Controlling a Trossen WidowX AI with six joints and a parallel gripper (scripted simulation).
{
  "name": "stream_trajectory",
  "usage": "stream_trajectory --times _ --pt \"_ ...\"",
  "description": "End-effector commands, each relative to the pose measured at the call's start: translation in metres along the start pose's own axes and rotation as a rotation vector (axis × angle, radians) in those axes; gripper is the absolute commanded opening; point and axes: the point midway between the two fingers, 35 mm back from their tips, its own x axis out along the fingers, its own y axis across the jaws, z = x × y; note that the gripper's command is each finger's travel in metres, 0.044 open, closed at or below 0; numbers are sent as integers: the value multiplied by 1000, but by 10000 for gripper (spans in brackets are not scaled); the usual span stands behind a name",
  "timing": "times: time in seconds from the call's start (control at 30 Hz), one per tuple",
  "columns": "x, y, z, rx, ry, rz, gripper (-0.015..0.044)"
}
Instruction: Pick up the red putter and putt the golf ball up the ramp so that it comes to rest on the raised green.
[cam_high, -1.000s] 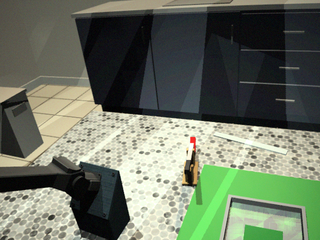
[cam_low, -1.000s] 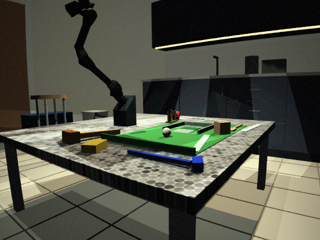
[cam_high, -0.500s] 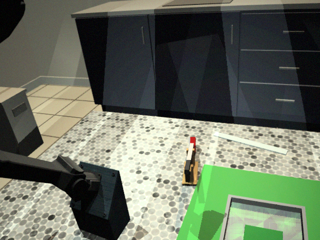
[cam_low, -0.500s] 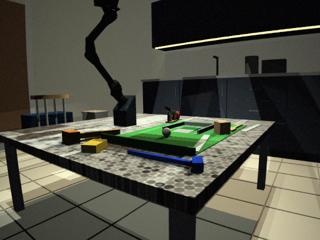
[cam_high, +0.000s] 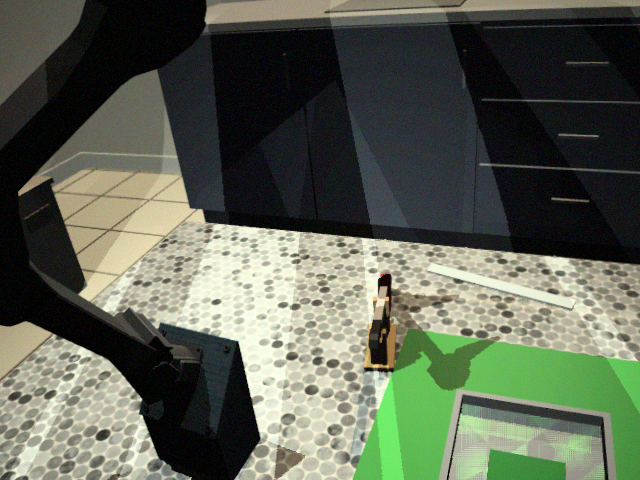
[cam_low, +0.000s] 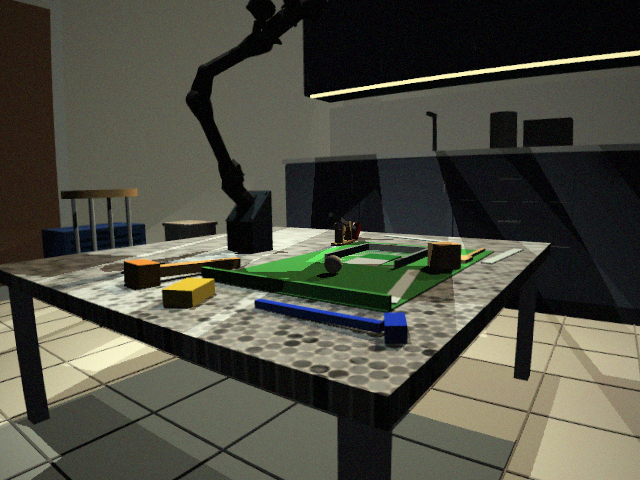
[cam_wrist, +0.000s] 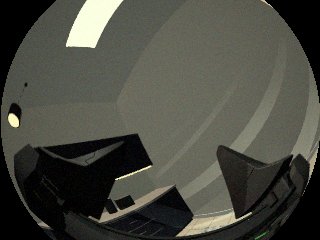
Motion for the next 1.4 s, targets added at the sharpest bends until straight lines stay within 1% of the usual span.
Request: stream_trajectory --times 0.0,0.17,0.3,0.43,0.57,0.77,1.0,1.23,1.3,1.37 --pt "9 -7 -55 -87 145 -22 440" --pt "12 -17 -134 -219 363 -35 440" --pt "5 -27 -200 -332 548 -29 440" --pt "-12 -39 -266 -453 748 -6 440" --pt "-39 -53 -326 -569 949 33 440" --pt "-97 -78 -408 -743 1277 130 440" --pt "-184 -109 -476 -918 1671 309 440" --pt "-282 -139 -508 -1044 2077 579 440" --pt "-306 -147 -513 -1065 2187 671 440" --pt "-320 -151 -514 -1074 2258 736 440"
